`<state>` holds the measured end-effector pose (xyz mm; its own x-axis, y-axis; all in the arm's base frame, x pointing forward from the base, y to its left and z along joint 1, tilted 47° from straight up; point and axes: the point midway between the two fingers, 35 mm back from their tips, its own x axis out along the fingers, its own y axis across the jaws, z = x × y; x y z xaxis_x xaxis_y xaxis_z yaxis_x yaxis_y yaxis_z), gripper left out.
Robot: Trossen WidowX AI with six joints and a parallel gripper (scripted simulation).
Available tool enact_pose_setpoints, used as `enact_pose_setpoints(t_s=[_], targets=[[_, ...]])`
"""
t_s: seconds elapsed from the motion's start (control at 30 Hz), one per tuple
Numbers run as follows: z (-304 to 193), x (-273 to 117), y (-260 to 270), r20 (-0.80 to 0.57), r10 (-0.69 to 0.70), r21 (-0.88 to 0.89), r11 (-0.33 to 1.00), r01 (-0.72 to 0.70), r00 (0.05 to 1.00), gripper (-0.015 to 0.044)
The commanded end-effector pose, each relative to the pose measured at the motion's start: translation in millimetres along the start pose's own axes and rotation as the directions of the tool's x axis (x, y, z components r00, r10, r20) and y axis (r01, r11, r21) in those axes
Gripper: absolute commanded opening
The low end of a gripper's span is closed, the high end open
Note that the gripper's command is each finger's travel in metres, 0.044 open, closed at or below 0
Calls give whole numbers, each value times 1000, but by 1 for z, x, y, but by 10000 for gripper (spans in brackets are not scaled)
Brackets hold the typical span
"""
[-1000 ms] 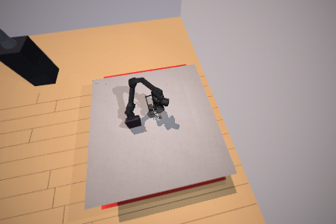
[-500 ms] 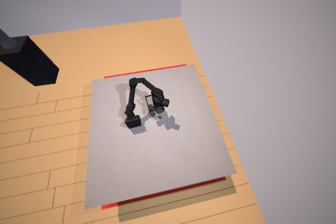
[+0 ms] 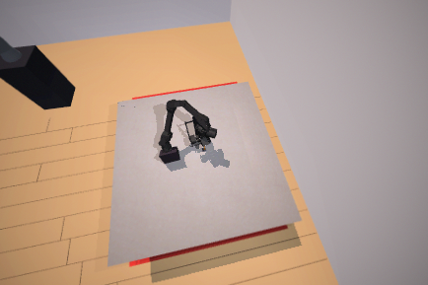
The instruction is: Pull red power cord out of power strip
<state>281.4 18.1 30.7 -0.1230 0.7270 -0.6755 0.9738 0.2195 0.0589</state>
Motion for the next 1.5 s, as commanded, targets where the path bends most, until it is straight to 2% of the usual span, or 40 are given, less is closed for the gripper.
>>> enact_pose_setpoints(t_s=[0.0,0.03,0.47,0.6,0.77,1.47], targets=[[22,-10,-1,25,17,24,1000,-17,1000,0],[24,-10,-1,25,17,24,1000,-18,1000,0],[14,-4,-1,19,18,25,1000,-18,1000,341],[34,-9,0,22,18,25,1000,-19,1000,440],[74,-18,-3,23,18,24,1000,-19,1000,440],[74,-18,-3,23,18,24,1000,-19,1000,440]])
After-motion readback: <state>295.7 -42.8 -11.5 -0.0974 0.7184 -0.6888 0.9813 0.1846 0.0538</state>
